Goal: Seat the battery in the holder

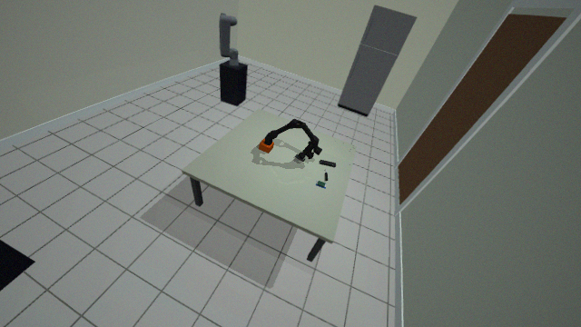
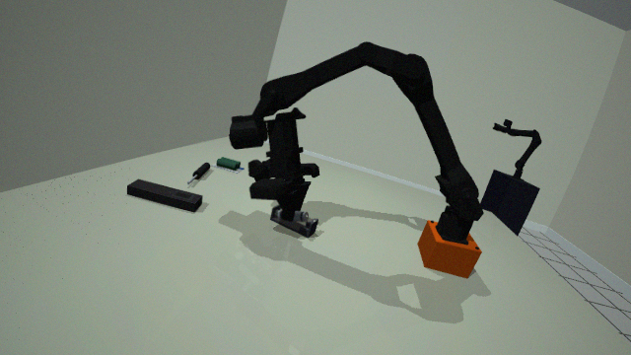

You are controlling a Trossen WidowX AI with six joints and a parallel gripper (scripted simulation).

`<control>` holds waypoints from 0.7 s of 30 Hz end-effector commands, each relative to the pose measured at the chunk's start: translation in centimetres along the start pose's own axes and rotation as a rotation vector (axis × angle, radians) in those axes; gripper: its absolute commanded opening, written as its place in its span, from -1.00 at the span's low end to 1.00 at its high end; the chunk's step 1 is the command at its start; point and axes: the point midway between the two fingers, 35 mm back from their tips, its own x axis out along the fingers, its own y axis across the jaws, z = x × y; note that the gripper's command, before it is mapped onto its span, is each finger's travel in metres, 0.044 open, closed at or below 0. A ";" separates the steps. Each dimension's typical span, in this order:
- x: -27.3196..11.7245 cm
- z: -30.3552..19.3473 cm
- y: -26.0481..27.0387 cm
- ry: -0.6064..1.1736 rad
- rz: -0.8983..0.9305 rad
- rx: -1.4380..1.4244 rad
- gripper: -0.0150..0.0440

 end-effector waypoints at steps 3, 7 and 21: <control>0.1 0.6 0.0 -0.054 -0.003 0.004 -0.26; 0.2 0.6 0.1 -0.071 -0.004 0.005 -0.26; 0.4 0.4 0.1 -0.131 -0.005 0.010 -0.26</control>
